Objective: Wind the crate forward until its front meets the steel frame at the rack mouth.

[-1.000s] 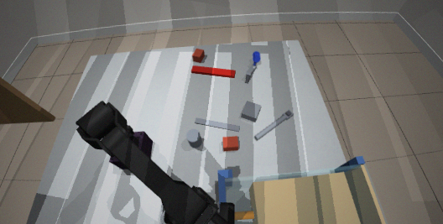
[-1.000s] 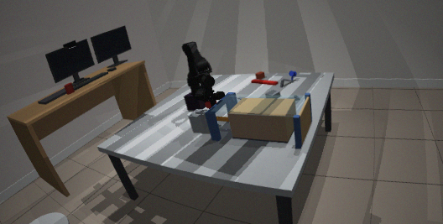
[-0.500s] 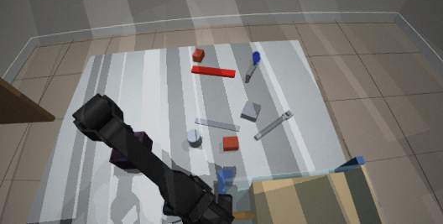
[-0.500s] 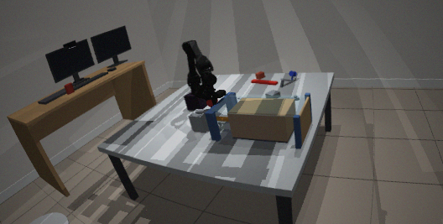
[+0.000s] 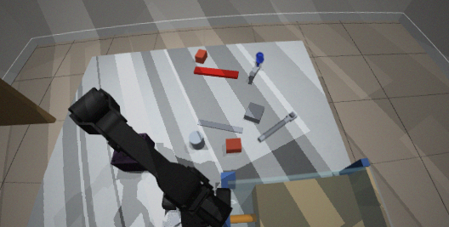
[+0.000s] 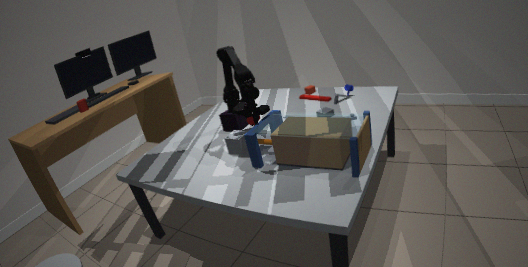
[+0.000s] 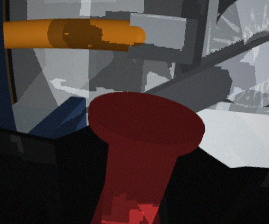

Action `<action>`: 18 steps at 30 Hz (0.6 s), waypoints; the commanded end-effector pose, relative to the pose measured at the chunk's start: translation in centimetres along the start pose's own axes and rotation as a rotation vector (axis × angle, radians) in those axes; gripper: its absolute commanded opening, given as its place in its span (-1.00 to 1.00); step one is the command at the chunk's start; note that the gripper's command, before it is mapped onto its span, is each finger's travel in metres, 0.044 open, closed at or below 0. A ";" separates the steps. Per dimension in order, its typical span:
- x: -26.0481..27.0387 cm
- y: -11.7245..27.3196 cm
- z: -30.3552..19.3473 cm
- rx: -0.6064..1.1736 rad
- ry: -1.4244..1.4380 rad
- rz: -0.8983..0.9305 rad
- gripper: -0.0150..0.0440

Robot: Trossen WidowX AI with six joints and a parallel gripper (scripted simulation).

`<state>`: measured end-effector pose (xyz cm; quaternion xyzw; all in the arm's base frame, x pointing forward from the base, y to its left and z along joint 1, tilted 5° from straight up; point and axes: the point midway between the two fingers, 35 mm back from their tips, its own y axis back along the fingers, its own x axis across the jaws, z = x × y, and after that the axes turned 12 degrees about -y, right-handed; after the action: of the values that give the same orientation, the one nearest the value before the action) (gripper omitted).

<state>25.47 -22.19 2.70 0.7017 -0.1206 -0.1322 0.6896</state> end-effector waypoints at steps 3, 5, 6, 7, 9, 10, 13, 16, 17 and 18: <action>-1.4 -0.1 -1.5 0.024 0.009 -0.021 -0.49; -1.7 -0.1 -1.6 0.024 0.009 -0.021 -0.49; -1.8 -0.1 -1.7 0.024 0.009 -0.021 -0.49; -2.0 -0.1 -1.8 0.024 0.009 -0.021 -0.49; -2.3 -0.1 -1.9 0.024 0.009 -0.021 -0.49; -2.4 -0.1 -2.0 0.025 0.009 -0.022 -0.49; -2.8 0.0 -2.2 0.025 0.009 -0.022 -0.49; -3.2 0.0 -2.3 0.025 0.009 -0.022 -0.49; -3.4 0.0 -2.4 0.025 0.009 -0.022 -0.49; -3.5 0.0 -2.4 0.025 0.009 -0.023 -0.49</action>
<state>23.94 -20.09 2.78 0.7022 -0.1210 -0.1286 0.6897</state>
